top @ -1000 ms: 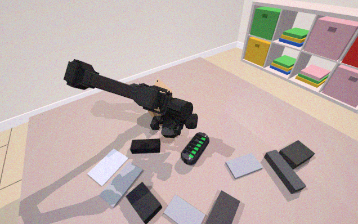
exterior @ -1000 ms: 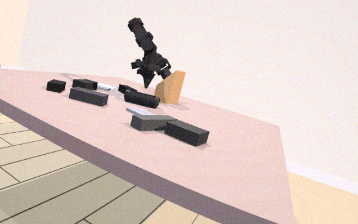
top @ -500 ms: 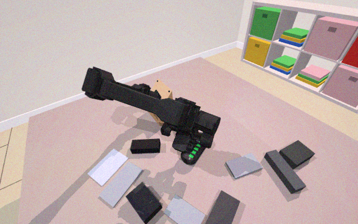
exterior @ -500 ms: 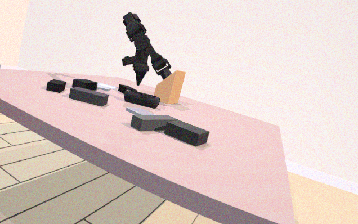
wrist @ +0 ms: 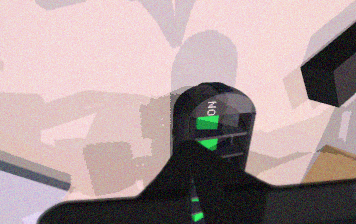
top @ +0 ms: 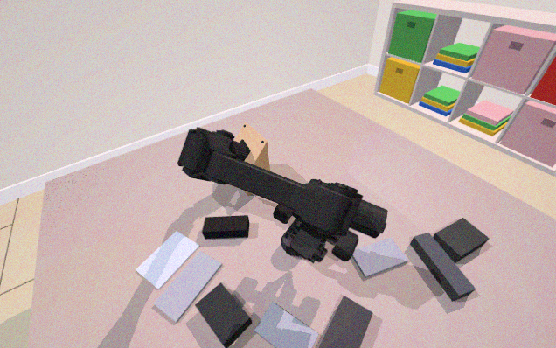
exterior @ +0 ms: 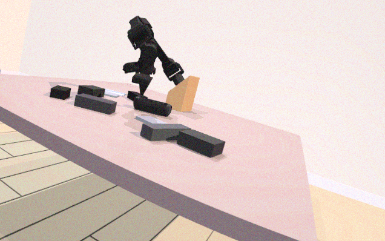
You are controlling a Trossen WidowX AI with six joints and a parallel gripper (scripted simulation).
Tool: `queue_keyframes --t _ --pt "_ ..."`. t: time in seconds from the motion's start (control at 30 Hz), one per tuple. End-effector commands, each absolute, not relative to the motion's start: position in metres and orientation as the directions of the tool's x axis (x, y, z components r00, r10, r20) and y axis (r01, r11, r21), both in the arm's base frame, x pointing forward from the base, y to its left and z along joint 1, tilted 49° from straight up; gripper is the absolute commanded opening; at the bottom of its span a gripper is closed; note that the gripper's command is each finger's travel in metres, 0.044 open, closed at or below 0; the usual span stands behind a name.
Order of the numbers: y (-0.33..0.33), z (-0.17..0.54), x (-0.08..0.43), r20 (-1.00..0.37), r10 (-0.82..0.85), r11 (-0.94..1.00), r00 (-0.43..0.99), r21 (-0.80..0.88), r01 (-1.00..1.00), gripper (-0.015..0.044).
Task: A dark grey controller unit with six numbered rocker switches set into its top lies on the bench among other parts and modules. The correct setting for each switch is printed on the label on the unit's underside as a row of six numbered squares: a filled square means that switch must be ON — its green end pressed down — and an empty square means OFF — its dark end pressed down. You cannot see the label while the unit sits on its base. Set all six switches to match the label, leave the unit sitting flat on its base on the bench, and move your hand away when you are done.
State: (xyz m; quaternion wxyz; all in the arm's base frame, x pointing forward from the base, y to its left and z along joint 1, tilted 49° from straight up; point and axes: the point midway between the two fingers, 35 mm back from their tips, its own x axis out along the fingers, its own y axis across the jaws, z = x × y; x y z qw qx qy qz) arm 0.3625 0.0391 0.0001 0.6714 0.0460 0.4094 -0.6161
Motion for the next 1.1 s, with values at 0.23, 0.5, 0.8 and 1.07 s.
queue_keyframes --t 0.23,0.5,0.8,1.07 --pt "0.037 -0.008 0.379 -0.563 -0.816 0.157 -0.130 -0.432 0.888 0.0000" --pt "0.028 -0.017 0.381 -0.564 -0.815 0.156 -0.131 -0.432 0.888 0.0000" --pt "0.017 -0.026 0.383 -0.564 -0.815 0.156 -0.132 -0.432 0.888 0.0000" --pt "0.007 -0.035 0.385 -0.563 -0.816 0.156 -0.130 -0.432 0.888 0.0000"
